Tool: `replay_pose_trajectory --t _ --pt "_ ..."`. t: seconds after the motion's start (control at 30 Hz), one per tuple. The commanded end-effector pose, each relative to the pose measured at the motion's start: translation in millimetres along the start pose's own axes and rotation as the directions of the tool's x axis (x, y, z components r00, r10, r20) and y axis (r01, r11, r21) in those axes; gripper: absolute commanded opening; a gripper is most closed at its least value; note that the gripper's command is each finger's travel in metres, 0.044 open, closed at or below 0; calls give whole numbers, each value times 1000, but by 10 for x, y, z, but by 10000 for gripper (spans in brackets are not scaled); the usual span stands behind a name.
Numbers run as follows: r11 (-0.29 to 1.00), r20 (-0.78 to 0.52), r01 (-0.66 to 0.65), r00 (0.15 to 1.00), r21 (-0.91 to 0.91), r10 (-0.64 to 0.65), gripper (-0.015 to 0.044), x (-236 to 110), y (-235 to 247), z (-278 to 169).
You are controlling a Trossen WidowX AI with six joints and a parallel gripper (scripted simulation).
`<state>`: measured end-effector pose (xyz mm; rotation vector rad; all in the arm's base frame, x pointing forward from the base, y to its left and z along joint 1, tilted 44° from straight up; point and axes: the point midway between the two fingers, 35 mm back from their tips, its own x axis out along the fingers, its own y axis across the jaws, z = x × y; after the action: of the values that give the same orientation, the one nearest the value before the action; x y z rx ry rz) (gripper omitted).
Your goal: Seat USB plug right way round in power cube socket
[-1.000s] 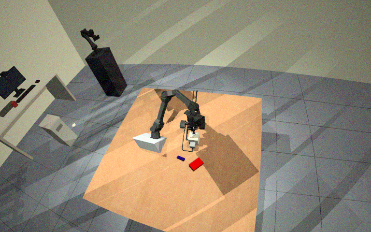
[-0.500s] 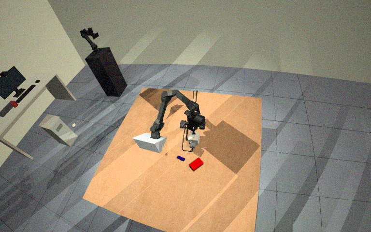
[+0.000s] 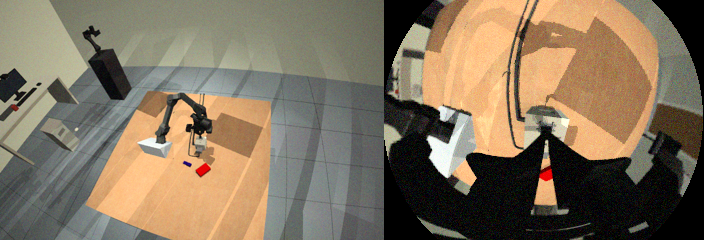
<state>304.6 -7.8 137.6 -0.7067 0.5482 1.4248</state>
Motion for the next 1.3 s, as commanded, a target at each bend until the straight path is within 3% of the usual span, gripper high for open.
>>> replay_pose_trajectory --t 0.0,1.03,1.27 --pt "1000 -5 2 1000 -6 -2 0 -36 -9 -4" --pt "1000 -5 1 1000 -4 -1 0 -226 -7 -5" --pt "994 -1 1 1000 108 -1 0 -209 -3 -1"
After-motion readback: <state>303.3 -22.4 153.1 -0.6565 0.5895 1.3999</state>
